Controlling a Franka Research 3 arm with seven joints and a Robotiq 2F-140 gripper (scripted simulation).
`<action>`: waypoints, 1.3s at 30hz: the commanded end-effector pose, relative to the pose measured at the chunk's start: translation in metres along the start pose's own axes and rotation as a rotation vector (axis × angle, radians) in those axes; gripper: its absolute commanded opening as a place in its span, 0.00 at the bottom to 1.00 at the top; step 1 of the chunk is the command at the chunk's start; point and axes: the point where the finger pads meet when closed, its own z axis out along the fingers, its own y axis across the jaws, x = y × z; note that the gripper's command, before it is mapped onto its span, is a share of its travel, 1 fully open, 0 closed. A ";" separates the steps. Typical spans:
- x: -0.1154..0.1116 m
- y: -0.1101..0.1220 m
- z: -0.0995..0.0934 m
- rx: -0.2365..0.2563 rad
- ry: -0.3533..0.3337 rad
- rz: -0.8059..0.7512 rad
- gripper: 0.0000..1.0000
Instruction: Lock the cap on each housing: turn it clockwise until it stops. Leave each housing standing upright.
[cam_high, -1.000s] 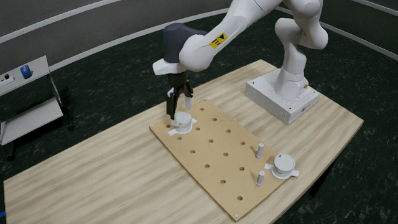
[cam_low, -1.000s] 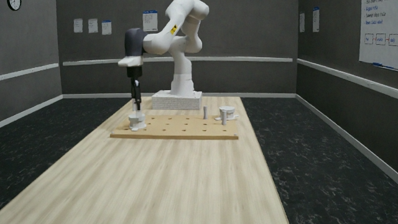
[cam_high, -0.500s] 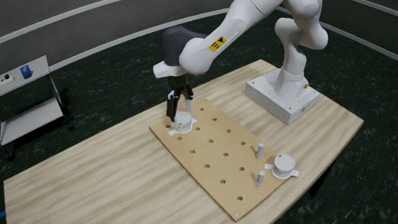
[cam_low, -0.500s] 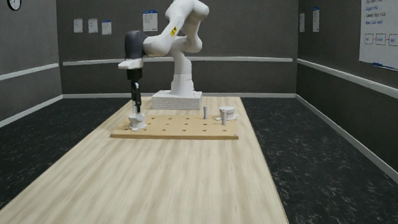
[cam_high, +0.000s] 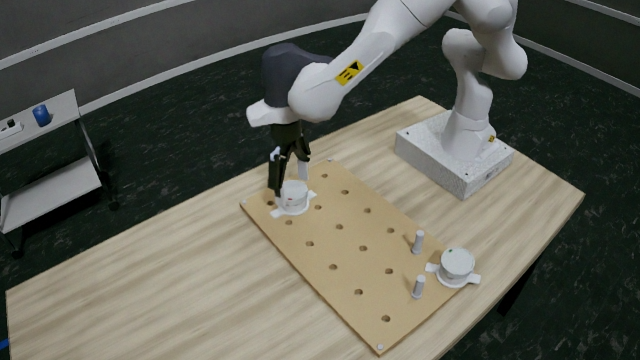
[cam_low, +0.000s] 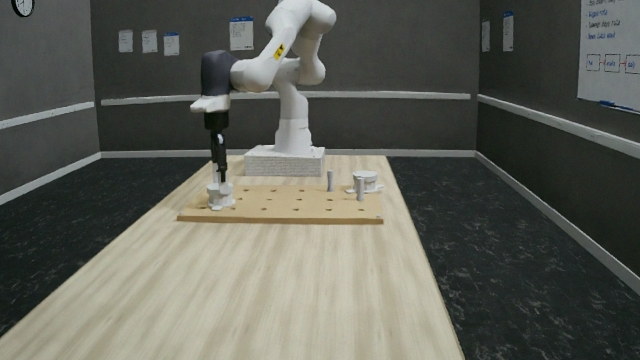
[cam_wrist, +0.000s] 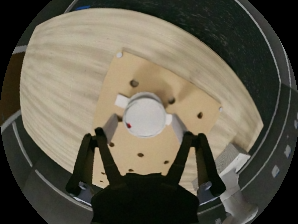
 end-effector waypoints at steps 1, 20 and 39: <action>0.002 0.001 0.001 0.001 0.003 -0.004 0.78; 0.002 0.001 0.001 0.001 0.003 -0.004 0.78; 0.002 0.001 0.001 0.001 0.003 -0.004 0.10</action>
